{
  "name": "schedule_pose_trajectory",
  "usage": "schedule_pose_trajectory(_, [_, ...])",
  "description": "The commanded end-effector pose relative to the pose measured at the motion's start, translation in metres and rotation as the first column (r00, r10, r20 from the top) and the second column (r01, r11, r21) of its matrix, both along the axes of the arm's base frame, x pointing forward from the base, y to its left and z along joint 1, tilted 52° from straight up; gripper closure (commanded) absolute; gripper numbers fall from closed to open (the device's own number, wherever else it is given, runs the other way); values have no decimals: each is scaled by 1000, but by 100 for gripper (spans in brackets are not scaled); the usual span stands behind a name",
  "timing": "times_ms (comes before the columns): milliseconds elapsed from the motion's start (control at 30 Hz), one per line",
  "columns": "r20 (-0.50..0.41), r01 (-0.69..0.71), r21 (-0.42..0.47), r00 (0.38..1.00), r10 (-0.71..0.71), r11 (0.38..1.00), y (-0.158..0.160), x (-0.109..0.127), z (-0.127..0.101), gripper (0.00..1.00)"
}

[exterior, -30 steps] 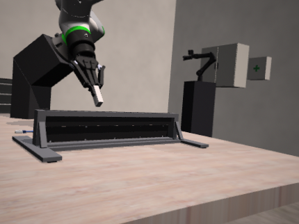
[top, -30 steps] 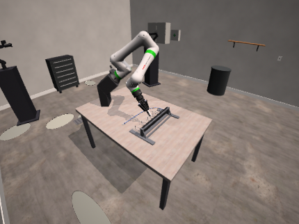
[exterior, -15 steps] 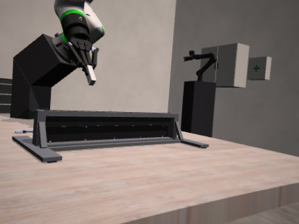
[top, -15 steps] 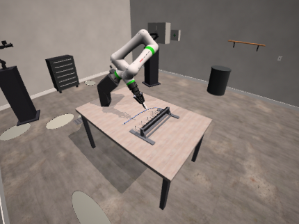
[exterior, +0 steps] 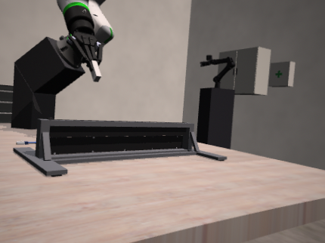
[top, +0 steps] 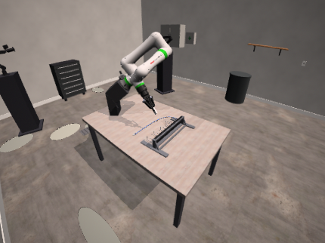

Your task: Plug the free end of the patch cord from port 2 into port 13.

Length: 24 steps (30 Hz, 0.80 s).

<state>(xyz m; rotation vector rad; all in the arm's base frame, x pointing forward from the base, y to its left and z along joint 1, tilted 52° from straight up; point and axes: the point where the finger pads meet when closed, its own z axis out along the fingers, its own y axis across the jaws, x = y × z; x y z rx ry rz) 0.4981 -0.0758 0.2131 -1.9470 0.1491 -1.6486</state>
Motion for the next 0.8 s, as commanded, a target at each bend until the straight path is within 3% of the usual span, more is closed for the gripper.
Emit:
schedule_pose_trajectory(0, [0,0,0,1000,0,1000,-1,0,0,100])
schedule_pose_trajectory(467, [0,0,0,1000,0,1000,-30,10,-18,100])
schedule_pose_trajectory(767, [0,0,0,1000,0,1000,-67,22,-40,100])
